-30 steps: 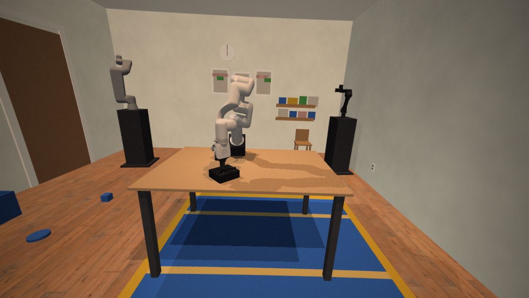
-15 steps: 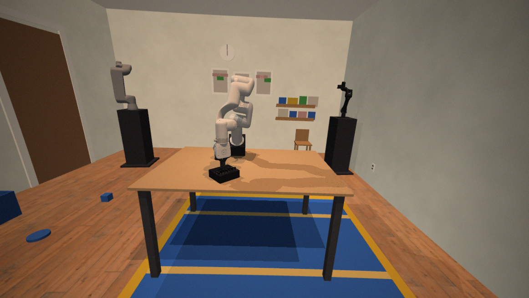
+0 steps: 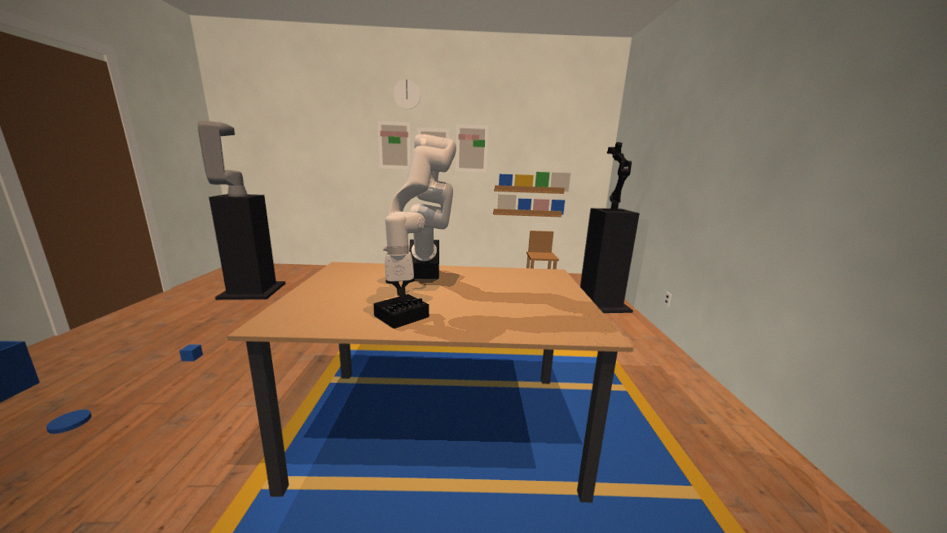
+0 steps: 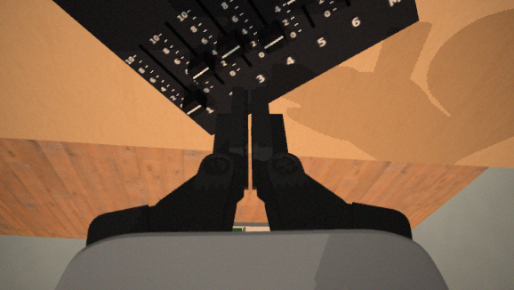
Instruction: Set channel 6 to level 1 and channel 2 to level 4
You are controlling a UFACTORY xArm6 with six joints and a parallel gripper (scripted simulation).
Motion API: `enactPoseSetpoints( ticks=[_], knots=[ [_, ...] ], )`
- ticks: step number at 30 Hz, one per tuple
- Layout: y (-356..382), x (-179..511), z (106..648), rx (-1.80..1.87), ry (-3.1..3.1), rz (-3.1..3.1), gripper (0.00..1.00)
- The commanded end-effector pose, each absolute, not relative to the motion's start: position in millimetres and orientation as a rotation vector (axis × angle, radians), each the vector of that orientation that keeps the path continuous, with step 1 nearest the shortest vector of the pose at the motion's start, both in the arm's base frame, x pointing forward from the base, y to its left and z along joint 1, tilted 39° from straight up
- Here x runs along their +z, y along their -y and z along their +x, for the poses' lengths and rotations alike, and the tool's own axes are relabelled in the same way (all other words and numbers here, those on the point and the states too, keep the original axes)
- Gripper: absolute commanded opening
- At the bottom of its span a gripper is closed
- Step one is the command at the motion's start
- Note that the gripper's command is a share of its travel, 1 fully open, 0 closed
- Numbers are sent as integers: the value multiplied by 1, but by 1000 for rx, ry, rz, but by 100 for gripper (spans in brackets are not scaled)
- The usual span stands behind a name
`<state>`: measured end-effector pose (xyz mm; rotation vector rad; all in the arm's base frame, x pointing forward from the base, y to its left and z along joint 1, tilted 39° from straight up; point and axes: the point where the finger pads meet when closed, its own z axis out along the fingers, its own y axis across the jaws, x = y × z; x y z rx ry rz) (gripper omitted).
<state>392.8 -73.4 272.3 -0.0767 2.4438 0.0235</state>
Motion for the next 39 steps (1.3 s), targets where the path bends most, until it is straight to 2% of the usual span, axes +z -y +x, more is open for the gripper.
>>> enactPoseSetpoints(
  ticks=[1,14,39],
  knots=[
    [69,267,384,110,-2437,275,0],
    [59,250,365,347,-2331,787,0],
    [46,224,341,848,-1724,1916,0]
  ],
)
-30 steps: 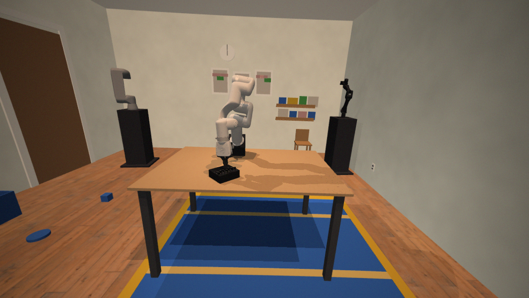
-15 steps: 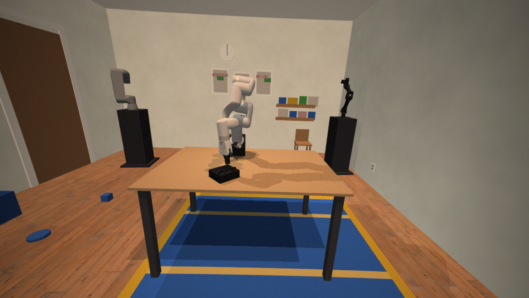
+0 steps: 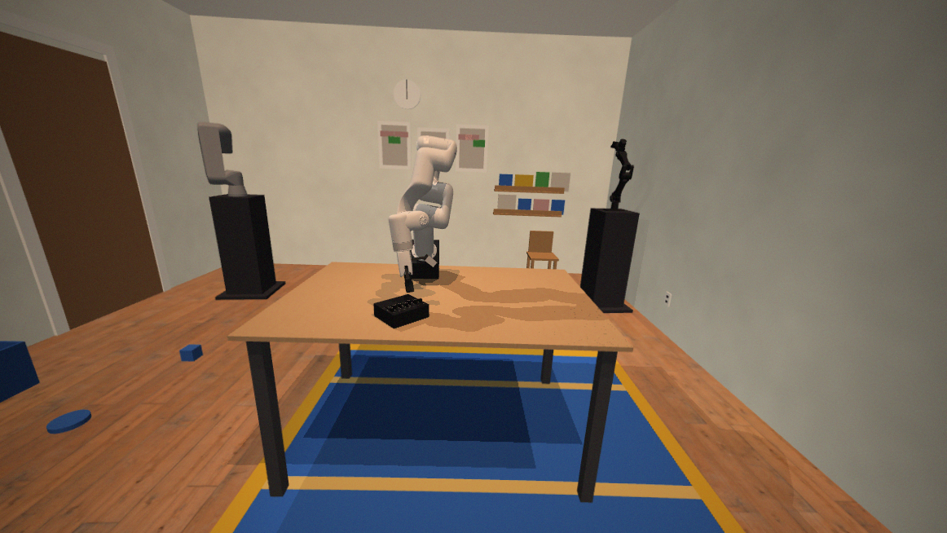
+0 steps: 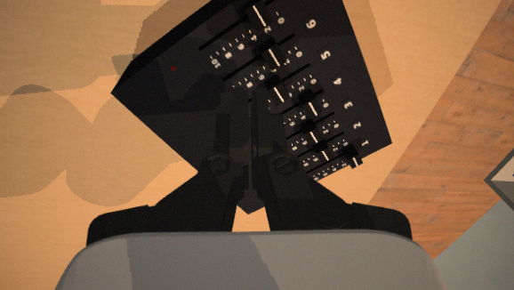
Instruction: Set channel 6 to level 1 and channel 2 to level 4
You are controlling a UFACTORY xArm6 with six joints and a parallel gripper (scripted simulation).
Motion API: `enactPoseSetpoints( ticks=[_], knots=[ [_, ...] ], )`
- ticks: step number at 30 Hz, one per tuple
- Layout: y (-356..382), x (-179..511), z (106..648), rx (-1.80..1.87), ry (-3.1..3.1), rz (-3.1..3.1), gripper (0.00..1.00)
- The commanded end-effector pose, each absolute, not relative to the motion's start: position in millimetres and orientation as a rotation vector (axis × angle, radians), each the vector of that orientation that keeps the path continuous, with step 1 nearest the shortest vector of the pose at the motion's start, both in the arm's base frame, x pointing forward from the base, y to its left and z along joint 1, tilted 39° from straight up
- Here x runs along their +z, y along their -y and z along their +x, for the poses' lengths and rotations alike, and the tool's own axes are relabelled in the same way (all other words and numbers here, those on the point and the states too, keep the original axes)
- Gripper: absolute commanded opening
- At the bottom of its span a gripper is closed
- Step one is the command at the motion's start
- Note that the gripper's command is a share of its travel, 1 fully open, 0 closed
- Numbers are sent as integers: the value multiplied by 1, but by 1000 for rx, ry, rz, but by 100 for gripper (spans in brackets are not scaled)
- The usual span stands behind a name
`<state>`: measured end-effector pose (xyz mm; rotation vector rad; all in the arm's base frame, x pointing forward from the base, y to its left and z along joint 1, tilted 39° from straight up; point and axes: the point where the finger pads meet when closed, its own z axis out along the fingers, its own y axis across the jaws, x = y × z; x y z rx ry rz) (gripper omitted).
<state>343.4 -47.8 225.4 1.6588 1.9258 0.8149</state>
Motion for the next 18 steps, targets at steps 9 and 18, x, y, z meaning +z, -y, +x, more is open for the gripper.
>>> enactPoseSetpoints(
  ticks=[9,18],
  knots=[
    [46,223,340,938,-1477,2179,0],
    [46,223,340,977,-1063,2513,0]
  ],
)
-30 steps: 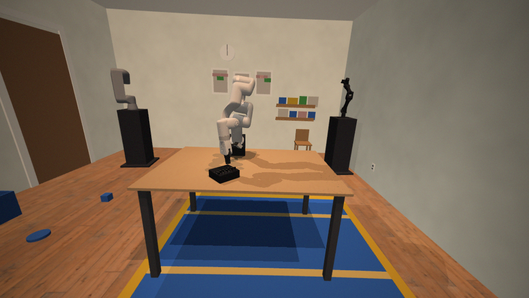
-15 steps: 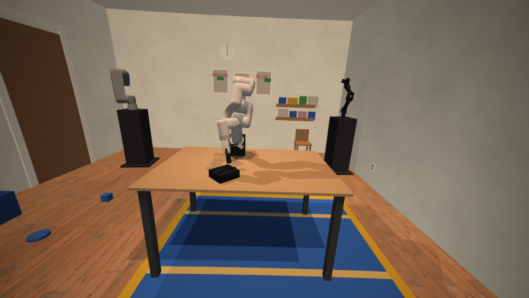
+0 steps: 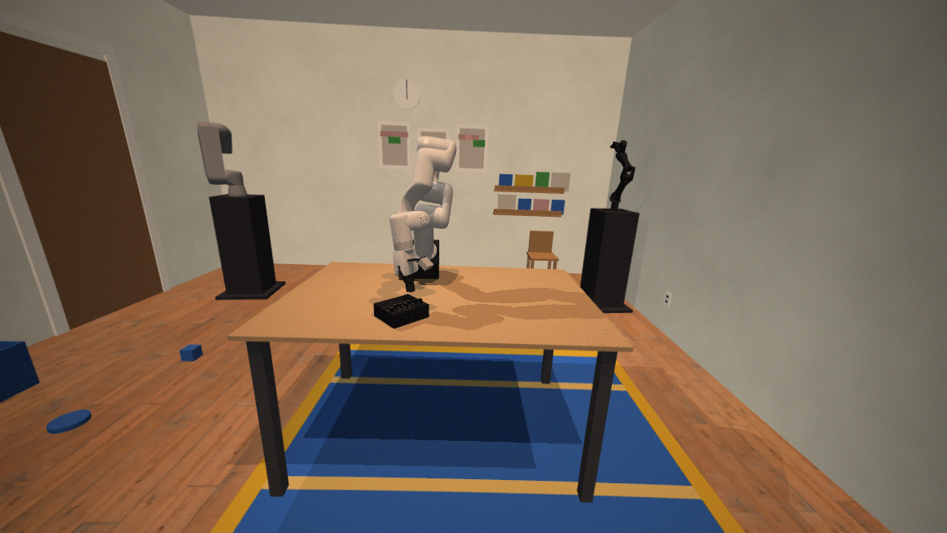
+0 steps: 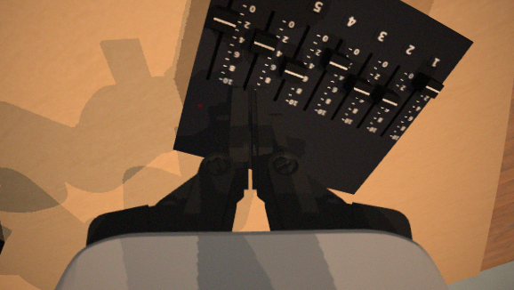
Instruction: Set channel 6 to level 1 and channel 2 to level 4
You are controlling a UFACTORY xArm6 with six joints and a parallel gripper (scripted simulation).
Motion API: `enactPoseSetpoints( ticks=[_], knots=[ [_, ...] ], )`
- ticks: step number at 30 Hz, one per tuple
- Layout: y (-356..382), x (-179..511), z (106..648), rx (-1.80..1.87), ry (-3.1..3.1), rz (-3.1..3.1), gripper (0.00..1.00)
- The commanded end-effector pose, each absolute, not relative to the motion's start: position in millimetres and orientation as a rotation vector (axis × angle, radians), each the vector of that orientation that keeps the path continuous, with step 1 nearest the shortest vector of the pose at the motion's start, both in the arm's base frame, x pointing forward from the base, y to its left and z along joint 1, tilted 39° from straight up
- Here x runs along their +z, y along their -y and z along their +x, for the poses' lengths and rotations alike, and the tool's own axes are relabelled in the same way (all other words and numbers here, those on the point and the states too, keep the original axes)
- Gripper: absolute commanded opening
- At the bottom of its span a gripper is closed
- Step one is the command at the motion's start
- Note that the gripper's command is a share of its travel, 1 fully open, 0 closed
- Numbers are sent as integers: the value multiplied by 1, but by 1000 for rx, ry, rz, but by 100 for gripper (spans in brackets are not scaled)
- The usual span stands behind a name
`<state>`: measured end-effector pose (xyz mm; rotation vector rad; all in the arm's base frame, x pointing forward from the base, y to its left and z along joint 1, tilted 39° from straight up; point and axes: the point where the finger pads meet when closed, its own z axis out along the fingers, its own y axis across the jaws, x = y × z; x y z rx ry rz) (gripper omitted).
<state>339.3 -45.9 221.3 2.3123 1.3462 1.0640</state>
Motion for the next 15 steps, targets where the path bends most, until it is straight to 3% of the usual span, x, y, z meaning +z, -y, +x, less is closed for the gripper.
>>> enactPoseSetpoints(
  ticks=[1,15],
  knots=[
    [46,223,340,971,-1024,2539,0],
    [46,223,340,929,-893,2616,0]
  ],
)
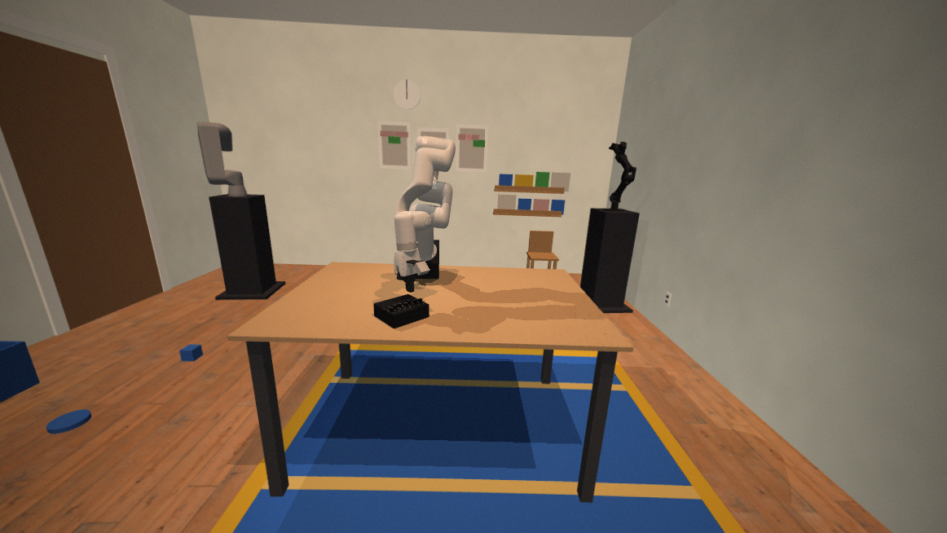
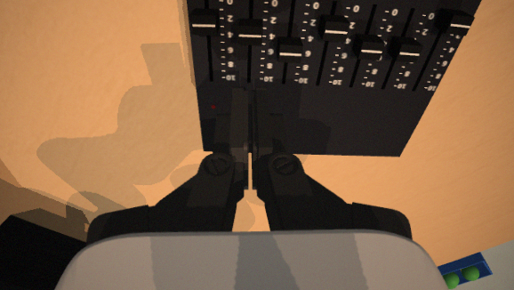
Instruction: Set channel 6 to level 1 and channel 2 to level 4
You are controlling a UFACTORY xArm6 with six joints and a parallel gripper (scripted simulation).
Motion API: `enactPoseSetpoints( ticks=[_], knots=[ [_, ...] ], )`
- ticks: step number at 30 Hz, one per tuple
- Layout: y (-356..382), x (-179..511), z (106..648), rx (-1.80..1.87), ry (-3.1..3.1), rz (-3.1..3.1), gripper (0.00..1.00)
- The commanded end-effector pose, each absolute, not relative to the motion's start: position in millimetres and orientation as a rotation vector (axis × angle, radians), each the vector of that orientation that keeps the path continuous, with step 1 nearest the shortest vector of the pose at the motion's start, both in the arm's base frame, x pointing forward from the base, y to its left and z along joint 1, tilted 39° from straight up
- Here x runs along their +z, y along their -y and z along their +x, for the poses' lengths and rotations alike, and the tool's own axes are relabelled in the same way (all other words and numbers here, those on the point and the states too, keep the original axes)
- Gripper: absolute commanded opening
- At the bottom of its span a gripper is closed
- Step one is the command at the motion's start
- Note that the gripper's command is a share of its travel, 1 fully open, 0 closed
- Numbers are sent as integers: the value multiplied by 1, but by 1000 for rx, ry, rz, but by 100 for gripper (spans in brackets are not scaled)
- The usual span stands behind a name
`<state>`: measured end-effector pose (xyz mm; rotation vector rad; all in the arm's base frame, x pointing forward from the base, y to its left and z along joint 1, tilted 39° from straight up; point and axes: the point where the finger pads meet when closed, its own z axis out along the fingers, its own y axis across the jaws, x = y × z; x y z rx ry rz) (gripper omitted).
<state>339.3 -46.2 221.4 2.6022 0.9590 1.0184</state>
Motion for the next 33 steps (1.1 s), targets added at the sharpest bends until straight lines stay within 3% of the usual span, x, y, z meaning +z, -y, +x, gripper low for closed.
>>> enactPoseSetpoints(
  ticks=[1,33],
  knots=[
    [46,223,340,929,-893,2616,0],
    [45,219,342,928,-893,2616,0]
  ],
)
